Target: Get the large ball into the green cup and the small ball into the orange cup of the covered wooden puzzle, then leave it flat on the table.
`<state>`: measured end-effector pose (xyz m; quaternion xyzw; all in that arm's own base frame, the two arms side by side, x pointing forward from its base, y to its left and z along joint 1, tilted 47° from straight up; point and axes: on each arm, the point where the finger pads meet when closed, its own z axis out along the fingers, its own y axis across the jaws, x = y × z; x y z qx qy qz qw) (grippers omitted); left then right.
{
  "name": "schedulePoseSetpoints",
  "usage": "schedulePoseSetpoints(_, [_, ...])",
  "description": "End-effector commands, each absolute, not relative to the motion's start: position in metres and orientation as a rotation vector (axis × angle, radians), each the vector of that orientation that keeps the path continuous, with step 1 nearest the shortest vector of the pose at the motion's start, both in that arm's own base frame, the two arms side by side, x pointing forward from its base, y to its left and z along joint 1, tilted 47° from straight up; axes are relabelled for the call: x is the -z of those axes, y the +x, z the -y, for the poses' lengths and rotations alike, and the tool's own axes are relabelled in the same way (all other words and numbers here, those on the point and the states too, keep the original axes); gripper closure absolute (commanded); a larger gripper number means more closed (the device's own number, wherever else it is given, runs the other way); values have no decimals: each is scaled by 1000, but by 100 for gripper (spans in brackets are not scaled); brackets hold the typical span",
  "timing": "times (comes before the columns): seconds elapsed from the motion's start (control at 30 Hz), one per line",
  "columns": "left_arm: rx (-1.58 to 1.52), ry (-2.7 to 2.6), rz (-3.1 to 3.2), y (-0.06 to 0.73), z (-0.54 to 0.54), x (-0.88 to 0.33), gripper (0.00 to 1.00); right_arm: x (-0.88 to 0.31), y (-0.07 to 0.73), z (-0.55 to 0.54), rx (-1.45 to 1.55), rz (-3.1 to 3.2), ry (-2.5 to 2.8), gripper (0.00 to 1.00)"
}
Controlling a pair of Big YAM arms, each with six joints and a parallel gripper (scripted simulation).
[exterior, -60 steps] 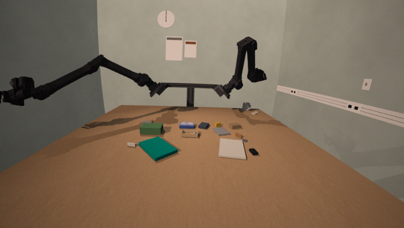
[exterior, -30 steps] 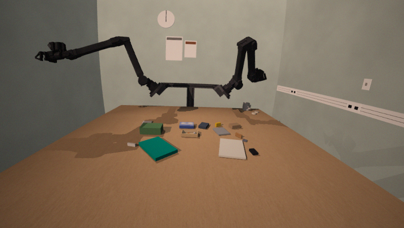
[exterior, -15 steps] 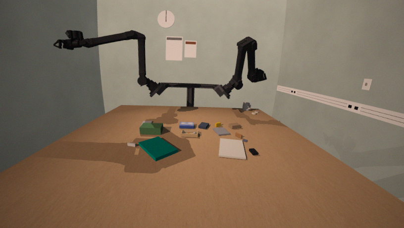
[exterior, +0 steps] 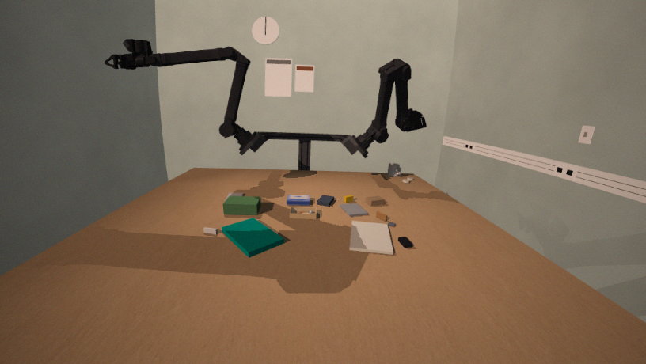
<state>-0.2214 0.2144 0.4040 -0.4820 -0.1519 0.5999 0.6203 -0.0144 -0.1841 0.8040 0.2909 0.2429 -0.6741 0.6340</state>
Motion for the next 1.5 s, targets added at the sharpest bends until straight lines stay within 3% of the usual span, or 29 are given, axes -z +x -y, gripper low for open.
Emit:
schedulePoseSetpoints(0.0, [-1380,-1079,354,-221,-213,-417,0,-793,-18,165,1549,-554,668,0])
schedulePoseSetpoints(1.47, [-1365,-1096,317,-217,-227,-424,0,-763,-16,123,1603,-576,655,0])
